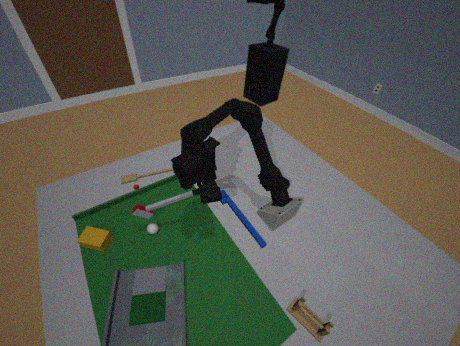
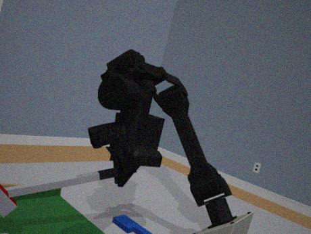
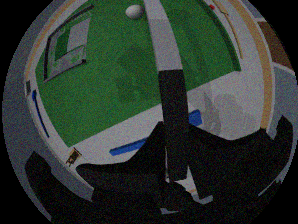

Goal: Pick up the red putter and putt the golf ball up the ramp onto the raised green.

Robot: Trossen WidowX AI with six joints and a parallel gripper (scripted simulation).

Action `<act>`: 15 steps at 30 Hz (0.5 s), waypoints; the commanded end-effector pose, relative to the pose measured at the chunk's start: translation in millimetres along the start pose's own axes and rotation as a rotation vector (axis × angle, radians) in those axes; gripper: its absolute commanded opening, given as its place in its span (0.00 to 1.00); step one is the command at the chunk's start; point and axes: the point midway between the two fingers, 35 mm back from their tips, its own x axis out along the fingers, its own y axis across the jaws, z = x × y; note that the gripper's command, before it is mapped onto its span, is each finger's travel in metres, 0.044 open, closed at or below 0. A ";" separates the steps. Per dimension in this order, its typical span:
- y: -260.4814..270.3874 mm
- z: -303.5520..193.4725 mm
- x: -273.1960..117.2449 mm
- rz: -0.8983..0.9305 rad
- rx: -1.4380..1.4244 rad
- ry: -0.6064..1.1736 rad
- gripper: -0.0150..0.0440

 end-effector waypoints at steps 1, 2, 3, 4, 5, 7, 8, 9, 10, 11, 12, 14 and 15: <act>-16.1 -0.6 -1.6 -0.020 0.098 -0.008 0.25; -16.1 -0.6 -1.6 -0.020 0.098 -0.008 0.25; -16.1 -0.6 -1.6 -0.020 0.098 -0.008 0.25; -16.1 -0.6 -1.6 -0.020 0.098 -0.008 0.25; -16.1 -0.6 -1.6 -0.020 0.098 -0.008 0.25; -16.1 -0.4 0.3 -0.019 0.098 -0.008 0.25; -16.1 -0.3 2.2 -0.019 0.098 -0.008 0.25; -16.1 -0.2 4.6 -0.019 0.098 -0.008 0.25; -16.1 -0.1 7.5 -0.019 0.098 -0.008 0.25; -16.1 0.0 10.7 -0.019 0.098 -0.009 0.25; -16.2 0.1 14.2 -0.019 0.098 -0.009 0.25; -16.4 0.2 21.6 -0.019 0.098 -0.009 0.25; -16.5 0.1 25.4 -0.019 0.098 -0.009 0.25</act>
